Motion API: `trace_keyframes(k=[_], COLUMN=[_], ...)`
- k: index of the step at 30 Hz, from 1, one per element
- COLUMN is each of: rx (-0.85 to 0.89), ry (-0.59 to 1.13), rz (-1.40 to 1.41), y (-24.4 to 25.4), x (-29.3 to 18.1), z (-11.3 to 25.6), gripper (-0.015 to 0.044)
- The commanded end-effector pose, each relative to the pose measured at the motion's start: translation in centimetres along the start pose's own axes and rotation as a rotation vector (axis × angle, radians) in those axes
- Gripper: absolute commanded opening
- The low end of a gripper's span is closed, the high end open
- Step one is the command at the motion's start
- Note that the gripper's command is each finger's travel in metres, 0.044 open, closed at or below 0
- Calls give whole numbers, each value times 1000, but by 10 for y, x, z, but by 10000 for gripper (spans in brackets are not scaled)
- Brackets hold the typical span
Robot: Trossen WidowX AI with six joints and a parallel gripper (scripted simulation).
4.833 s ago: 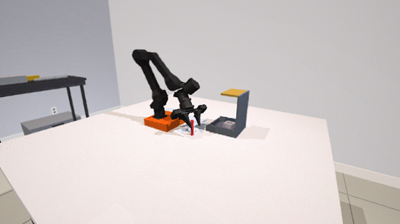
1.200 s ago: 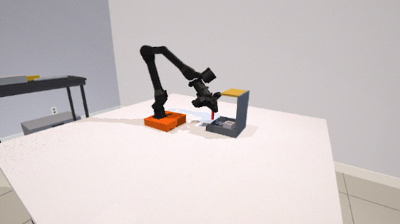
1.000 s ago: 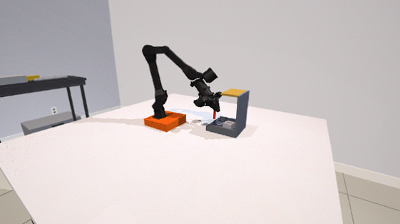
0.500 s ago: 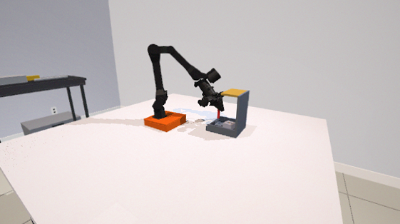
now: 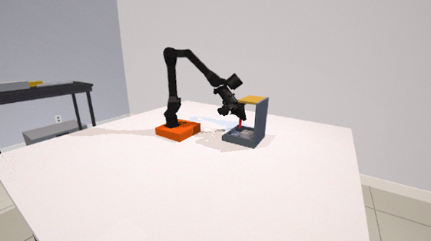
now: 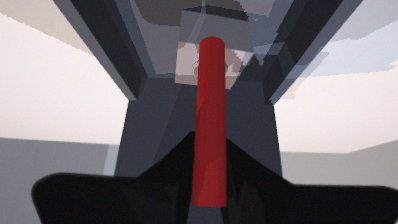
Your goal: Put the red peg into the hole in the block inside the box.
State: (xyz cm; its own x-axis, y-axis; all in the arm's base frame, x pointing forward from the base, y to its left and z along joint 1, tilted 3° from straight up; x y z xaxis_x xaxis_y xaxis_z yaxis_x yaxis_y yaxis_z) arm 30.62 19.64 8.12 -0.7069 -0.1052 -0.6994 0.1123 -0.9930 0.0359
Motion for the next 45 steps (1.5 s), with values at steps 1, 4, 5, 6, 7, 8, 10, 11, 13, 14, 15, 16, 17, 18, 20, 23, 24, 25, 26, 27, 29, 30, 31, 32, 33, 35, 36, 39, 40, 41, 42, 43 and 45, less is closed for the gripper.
trace_keyframes(k=[1, 4, 5, 6, 7, 8, 10, 11, 13, 14, 15, 16, 17, 18, 20, 23, 24, 25, 26, 27, 29, 30, 31, 32, 33, 35, 36, 39, 40, 41, 42, 43, 45], rx=[-1, -1, -1, -1, -1, -1, -1, -1, -1, -1, -1, -1, -1, -1, -1, -1, -1, -1, -1, -1, -1, -1, -1, -1, -1, -1, -1, -1, -1, -1, -1, -1, -1], ry=[-4, -4, -3, -3, -3, -3, -3, -3, -3, -3, -3, -3, -3, -3, -3, -2, -2, -2, -2, -2, -2, -2, -2, -2, -2, -2, -2, -2, -1, -1, -1, -1, -1], rz=[6, 6, 6, 6, 6, 6, 6, 6, 6, 6, 6, 6, 6, 6, 6, 6, 6, 6, 6, 6, 6, 6, 6, 6, 6, 6, 6, 6, 6, 6, 6, 6, 6], y=[0, 0, 0, 0, 0, 0, 0, 0, 0, 0, 0, 0, 0, 0, 0, 0, 0, 0, 0, 0, 0, 0, 0, 0, 0, 0, 0, 0, 0, 0, 0, 0, 0], x=[-1, -3, -3, -4, -4, -5, -6, -6, -7, -8, -8, -9, -9, -10, -11, -12, -13, -13, -14, -14, -15, -16, -16, -17, -17, -18, -19, -20, -21, -21, -22, -22, -23], z=[-3, -5, -5, -6, -6, -7, -8, -8, -9, -10, -10, -11, -11, -11, -12, -14, -14, -15, -15, -16, -17, -17, -18, -18, -19, -20, -20, -22, -22, -23, -23, -24, -24], gripper=[0, 0, 0, 0, 0, 0, 0, 0, 0, 0, 0, 0, 0, 0, 0, 0, 0, 0, 0, 0, 0, 0, 0, 0, 0, 0, 0, 0, 0, 0, 0, 0, 0])
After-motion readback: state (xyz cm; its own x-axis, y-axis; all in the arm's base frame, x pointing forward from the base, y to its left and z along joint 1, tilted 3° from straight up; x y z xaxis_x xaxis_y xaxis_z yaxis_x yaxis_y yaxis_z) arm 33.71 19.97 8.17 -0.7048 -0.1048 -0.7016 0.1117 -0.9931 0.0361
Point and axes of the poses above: the point midway between the two fingers, 35 mm back from their tips, its own z axis back along the fingers, its own y axis across the jaws, x = y × z, the point moved 1 cm from there along z, back along the fingers, and after that the axes turned 2 degrees about z, right-handed, at the moved point
